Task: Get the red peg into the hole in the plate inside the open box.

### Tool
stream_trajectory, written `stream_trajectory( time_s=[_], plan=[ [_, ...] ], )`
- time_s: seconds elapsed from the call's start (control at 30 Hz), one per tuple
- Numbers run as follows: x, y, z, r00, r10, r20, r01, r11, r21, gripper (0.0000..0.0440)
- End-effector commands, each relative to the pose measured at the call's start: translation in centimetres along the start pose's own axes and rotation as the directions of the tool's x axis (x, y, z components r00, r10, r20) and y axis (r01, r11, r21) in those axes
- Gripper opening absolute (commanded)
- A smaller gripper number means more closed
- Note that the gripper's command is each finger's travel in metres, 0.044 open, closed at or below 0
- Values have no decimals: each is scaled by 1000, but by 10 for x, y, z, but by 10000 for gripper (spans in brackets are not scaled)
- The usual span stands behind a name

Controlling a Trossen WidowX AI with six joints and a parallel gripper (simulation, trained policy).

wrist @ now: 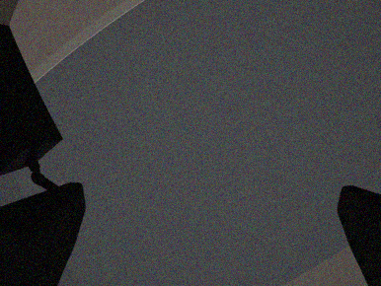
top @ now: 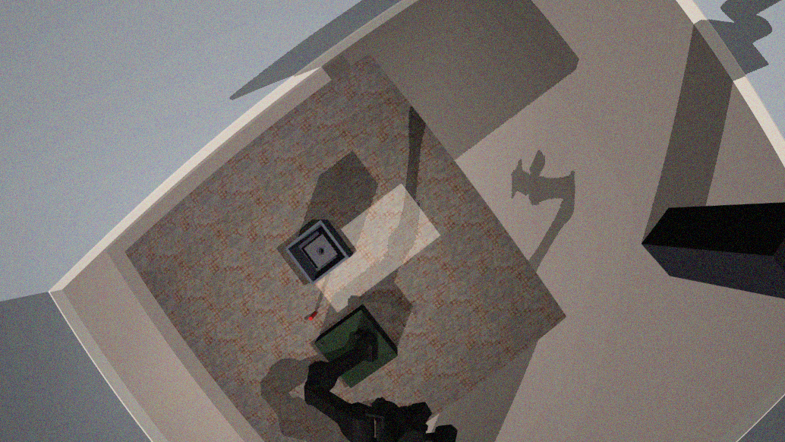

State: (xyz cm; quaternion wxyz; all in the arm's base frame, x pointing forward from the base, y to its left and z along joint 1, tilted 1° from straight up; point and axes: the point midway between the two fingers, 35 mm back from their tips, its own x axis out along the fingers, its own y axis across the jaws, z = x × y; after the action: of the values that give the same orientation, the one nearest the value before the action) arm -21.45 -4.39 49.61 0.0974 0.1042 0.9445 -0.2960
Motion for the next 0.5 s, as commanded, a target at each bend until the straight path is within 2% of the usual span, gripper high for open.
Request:
stream_trajectory(
  time_s=[0.0,0.2,0.47],
  plan=[
    [-7,-19,7,995,-88,37,84,990,110,440],
    [-21,-46,22,972,-211,99,178,946,272,440],
    [-46,-76,41,914,-362,184,237,843,482,440]
  ],
)
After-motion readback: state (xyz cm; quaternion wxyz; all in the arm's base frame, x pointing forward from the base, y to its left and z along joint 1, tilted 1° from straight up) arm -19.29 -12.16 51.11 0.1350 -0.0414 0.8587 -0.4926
